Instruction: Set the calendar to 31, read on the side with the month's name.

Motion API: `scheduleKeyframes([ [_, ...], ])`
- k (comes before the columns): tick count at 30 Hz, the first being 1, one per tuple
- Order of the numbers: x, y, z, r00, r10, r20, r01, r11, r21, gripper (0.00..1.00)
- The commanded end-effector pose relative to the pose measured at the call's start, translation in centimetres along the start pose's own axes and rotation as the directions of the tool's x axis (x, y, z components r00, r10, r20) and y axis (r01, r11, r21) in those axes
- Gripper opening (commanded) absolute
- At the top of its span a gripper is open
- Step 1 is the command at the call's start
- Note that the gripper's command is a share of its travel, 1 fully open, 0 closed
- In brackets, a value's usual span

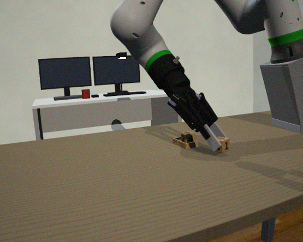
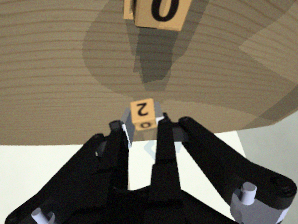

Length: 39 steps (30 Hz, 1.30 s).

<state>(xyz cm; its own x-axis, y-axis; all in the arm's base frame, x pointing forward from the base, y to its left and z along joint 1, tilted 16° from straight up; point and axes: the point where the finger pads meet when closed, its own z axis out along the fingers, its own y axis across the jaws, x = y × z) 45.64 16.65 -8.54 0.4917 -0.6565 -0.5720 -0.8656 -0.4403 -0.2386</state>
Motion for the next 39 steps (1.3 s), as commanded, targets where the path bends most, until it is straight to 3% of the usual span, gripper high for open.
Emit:
scheduleKeyframes([
  [1, 0.36, -0.02, 0.35, 1.0, 0.0, 0.0, 0.0, 1.0, 0.0, 0.17],
  [39, 1.02, -0.02, 1.01, 1.0, 0.0, 0.0, 0.0, 1.0, 0.0, 0.17],
])
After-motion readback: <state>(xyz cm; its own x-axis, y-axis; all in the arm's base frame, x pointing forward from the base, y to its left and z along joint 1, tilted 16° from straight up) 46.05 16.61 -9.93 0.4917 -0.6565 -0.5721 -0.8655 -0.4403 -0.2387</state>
